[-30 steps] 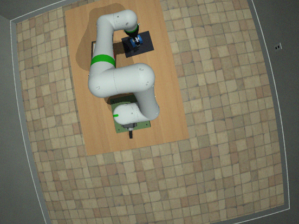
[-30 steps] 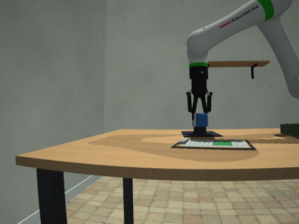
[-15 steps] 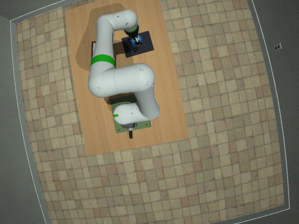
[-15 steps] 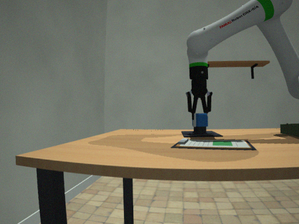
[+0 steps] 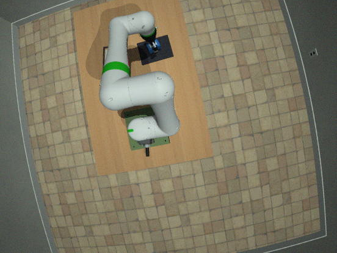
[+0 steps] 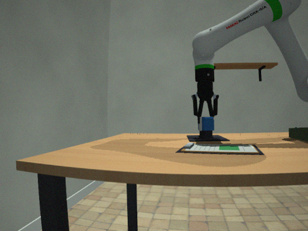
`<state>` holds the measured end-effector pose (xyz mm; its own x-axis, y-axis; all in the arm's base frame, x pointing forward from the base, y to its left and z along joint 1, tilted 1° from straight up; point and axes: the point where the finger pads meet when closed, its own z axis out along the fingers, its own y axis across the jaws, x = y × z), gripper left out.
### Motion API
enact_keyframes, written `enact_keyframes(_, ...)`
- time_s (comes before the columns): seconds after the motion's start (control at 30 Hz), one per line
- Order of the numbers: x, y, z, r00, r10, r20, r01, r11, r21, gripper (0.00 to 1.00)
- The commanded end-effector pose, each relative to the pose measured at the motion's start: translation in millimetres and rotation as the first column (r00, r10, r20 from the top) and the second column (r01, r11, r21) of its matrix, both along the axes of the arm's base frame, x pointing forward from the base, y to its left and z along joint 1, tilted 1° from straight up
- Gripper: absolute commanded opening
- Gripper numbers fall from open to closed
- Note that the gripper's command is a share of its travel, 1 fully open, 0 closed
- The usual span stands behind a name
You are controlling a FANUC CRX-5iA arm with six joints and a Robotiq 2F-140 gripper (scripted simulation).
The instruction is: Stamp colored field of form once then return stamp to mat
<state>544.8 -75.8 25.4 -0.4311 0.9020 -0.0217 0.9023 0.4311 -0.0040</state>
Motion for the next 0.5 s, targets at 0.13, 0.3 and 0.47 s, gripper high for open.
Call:
enact_keyframes(0.13,0.2,0.0,0.1,1.0,0.0,0.0,0.0,1.0,0.0,0.2)
enact_keyframes(0.3,0.2,0.0,0.1,1.0,0.0,0.0,0.0,1.0,0.0,0.2)
enact_keyframes(0.47,0.1,0.2,8.6,1.0,0.0,0.0,0.0,1.0,0.0,0.2)
